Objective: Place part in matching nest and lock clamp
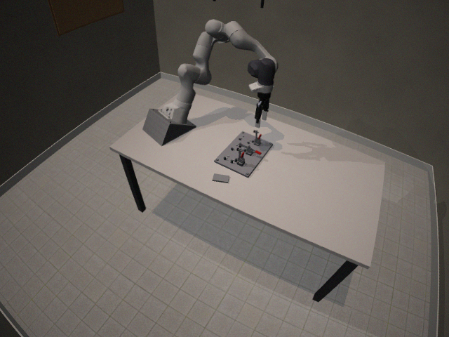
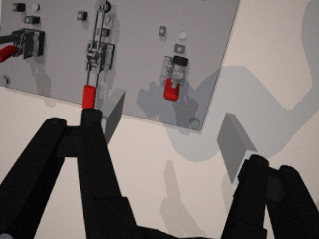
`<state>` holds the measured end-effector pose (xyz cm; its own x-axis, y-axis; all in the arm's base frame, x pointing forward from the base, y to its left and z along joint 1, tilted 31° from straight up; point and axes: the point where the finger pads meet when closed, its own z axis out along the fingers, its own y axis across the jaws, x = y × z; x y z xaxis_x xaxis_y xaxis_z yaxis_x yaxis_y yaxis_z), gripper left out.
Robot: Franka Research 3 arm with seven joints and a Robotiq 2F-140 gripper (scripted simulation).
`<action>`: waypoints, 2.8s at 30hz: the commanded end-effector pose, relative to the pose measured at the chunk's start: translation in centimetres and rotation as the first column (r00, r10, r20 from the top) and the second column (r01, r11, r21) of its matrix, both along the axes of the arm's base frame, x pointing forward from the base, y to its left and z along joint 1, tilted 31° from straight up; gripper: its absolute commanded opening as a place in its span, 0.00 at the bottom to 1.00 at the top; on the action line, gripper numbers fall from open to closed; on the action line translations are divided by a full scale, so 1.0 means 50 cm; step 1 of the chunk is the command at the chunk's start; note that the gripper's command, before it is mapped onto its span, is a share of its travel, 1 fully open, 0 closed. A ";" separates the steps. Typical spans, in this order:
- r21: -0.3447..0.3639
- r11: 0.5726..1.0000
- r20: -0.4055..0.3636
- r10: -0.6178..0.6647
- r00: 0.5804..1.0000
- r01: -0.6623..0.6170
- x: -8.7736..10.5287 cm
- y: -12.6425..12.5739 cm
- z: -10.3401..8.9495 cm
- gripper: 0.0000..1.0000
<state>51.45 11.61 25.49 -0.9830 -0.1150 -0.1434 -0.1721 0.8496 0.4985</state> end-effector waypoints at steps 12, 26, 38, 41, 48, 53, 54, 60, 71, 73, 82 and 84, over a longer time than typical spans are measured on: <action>0.002 1.000 -0.020 0.003 1.000 -0.003 -0.011 -0.017 0.007 0.58; 0.002 1.000 -0.020 0.003 1.000 -0.003 0.004 -0.204 -0.105 0.58; 0.002 1.000 -0.020 0.003 1.000 -0.003 0.019 -0.394 -0.219 0.58; 0.002 1.000 -0.020 0.003 1.000 -0.003 0.023 -0.447 -0.251 0.58; 0.002 1.000 -0.020 0.003 1.000 -0.003 0.029 -0.525 -0.298 0.58; 0.002 1.000 -0.020 0.003 1.000 -0.003 0.034 -0.587 -0.335 0.58; 0.002 1.000 -0.020 0.003 1.000 -0.003 0.035 -0.597 -0.341 0.58; 0.002 1.000 -0.020 0.003 1.000 -0.003 0.038 -0.639 -0.367 0.58; 0.002 1.000 -0.020 0.003 1.000 -0.003 0.039 -0.656 -0.377 0.58; 0.002 1.000 -0.020 0.003 1.000 -0.003 0.039 -0.656 -0.377 0.58; 0.002 1.000 -0.020 0.003 1.000 -0.003 0.039 -0.656 -0.377 0.58; 0.002 1.000 -0.020 0.003 1.000 -0.003 0.039 -0.656 -0.377 0.58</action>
